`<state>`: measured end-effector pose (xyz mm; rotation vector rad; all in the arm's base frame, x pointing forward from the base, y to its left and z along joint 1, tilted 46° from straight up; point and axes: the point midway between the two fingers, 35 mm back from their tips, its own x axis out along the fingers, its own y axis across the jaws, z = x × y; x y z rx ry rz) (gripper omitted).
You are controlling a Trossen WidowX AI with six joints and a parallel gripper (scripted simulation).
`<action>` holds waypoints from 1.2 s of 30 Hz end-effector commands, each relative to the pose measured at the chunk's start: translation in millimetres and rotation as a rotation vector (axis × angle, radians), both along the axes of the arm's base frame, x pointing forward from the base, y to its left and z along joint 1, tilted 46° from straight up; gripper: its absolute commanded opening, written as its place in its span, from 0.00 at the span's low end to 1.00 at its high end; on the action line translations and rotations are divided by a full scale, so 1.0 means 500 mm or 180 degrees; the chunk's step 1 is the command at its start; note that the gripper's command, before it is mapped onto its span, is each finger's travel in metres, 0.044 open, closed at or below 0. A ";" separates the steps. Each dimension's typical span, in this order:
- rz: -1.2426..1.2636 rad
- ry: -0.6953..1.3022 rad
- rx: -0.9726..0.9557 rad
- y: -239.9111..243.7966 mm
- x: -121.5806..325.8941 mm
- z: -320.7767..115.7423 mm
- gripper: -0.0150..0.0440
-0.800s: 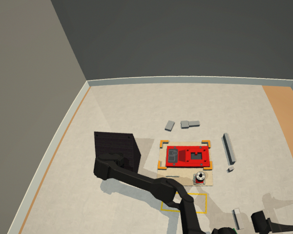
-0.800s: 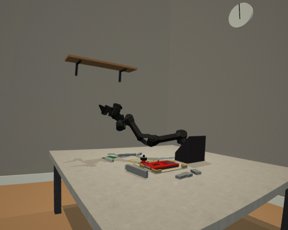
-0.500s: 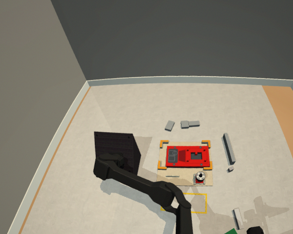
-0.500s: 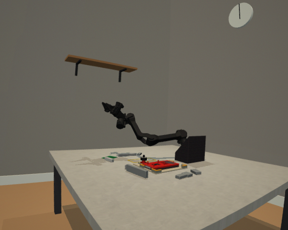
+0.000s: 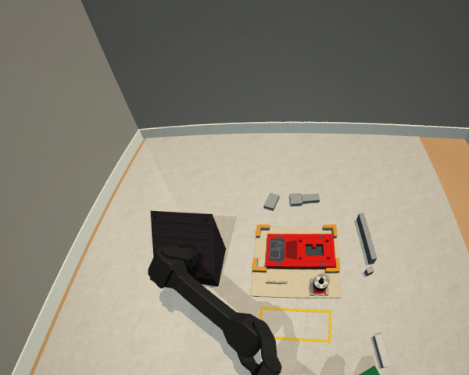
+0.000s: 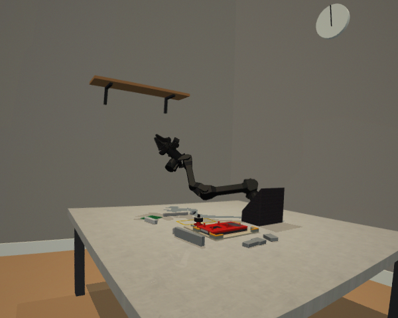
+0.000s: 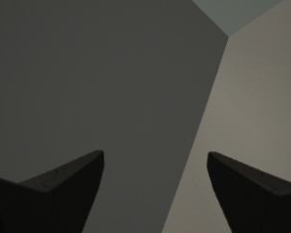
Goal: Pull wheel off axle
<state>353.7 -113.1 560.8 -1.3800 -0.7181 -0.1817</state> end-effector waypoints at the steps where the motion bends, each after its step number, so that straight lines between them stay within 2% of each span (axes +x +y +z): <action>1: -0.0178 -0.0375 -0.0246 0.014 -0.076 0.047 0.76; 10: -0.0909 -0.1189 -0.1131 0.053 -0.250 0.146 0.76; 22: -0.1984 -0.2240 -0.2566 0.207 -0.460 0.214 0.76; 29: -0.2576 -0.2754 -0.3476 0.329 -0.536 0.214 0.76; 36: -0.3089 -0.3208 -0.4437 0.458 -0.569 0.185 0.76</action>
